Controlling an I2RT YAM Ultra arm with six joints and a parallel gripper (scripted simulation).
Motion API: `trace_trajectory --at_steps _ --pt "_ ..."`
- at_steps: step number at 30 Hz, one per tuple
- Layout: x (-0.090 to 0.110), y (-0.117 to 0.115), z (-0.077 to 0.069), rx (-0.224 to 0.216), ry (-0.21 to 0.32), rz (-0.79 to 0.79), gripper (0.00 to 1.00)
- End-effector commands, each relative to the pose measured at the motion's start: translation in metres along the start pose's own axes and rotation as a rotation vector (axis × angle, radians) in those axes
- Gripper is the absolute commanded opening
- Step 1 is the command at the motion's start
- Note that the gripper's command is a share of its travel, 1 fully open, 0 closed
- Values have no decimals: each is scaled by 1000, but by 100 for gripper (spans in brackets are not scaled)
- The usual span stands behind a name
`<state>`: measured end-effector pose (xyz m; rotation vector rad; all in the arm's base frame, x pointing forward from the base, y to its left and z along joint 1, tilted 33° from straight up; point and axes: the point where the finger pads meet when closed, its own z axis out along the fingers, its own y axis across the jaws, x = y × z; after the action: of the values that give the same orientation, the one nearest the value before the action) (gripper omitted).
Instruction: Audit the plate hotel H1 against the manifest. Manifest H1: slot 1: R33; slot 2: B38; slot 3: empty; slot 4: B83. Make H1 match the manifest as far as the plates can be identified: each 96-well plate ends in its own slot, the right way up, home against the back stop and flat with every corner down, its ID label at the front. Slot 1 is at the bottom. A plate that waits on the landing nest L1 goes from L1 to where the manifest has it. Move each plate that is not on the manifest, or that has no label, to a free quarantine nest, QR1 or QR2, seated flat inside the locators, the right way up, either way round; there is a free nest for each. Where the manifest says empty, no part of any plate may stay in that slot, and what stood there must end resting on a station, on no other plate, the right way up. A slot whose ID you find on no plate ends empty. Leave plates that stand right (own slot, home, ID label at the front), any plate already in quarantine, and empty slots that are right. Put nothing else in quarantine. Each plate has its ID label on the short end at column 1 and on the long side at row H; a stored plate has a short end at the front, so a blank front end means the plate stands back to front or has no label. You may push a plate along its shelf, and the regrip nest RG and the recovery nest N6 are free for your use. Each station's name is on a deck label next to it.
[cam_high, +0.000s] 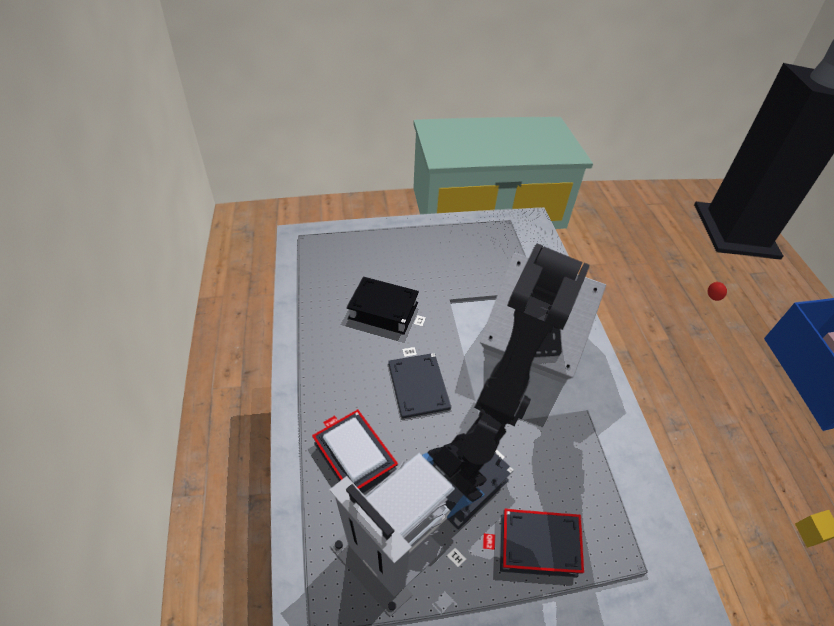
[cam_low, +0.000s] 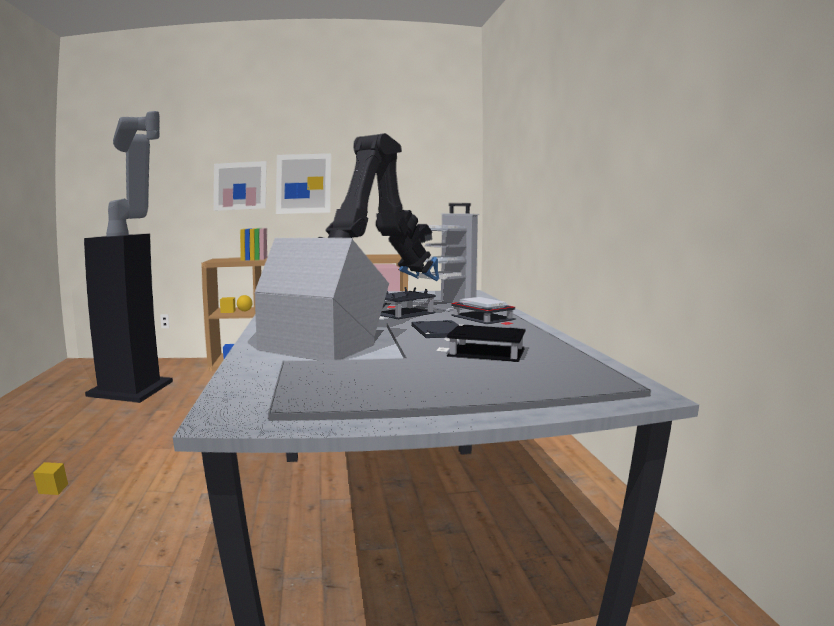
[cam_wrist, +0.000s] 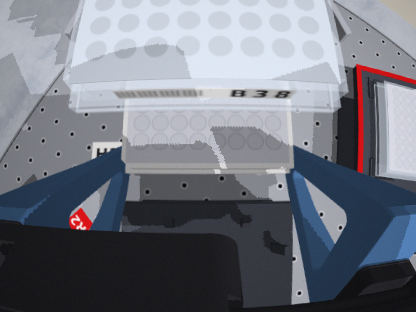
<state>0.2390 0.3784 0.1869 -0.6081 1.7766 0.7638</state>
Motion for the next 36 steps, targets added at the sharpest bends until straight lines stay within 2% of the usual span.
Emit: trace_trajectory --at_steps 1,36 --pt "-3 3 -9 -5 -19 8 86" --pt "25 3 -39 -7 -25 11 86"
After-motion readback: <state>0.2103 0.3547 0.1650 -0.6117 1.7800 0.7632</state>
